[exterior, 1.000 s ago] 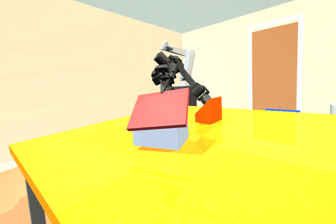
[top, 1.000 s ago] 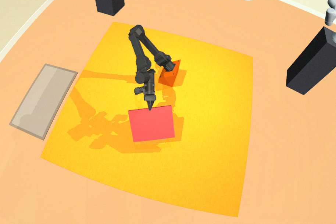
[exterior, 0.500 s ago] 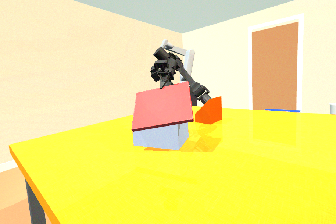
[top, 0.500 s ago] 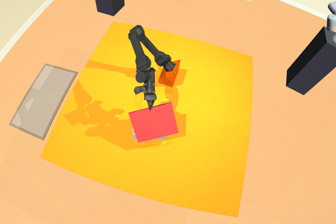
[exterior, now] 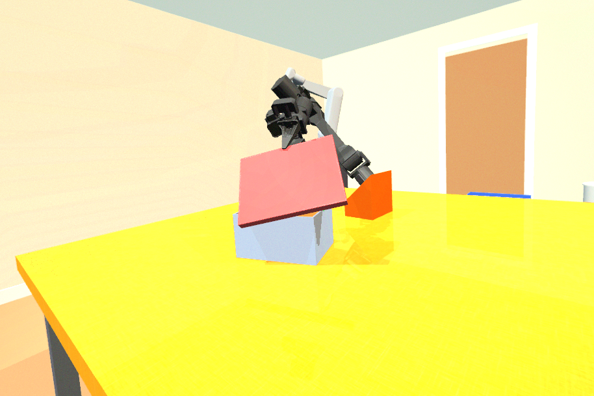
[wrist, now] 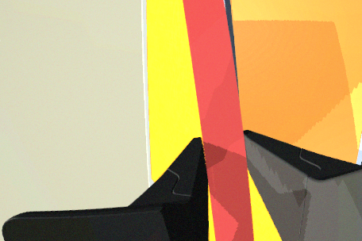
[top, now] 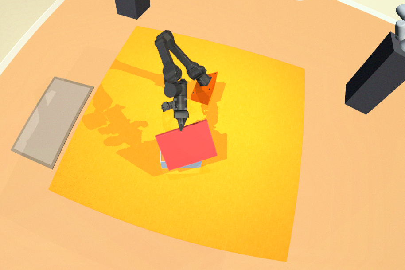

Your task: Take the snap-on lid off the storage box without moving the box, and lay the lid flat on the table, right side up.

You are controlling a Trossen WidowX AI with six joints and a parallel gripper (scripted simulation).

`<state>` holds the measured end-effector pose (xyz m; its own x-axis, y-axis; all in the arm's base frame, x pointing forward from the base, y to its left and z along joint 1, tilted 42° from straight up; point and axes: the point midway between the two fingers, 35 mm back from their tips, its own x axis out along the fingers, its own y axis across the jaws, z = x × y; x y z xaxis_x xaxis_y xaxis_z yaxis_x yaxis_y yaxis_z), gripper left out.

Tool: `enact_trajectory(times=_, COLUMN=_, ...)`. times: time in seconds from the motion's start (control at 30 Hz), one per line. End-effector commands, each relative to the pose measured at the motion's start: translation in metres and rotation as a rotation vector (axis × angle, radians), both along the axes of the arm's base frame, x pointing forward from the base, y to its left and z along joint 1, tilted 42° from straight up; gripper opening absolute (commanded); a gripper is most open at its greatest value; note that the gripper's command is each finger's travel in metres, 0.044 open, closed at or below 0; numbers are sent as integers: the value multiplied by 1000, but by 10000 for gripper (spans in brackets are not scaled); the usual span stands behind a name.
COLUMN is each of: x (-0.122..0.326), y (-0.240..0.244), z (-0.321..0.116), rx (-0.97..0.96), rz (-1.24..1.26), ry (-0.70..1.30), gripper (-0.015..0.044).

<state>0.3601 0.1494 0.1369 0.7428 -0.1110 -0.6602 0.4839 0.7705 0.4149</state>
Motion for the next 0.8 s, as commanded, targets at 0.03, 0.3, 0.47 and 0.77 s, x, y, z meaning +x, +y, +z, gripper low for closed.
enact_trajectory(times=0.03, x=0, y=6, z=6, rx=7, rz=-2, ry=-5, gripper=0)
enact_trajectory(times=0.3, x=-8, y=10, z=-6, rx=8, rz=-2, ry=-5, gripper=0)
enact_trajectory(times=0.47, x=-13, y=16, z=-12, rx=8, rz=-2, ry=-5, gripper=0)
enact_trajectory(times=0.77, x=-23, y=27, z=-23, rx=9, rz=-2, ry=-4, gripper=0)
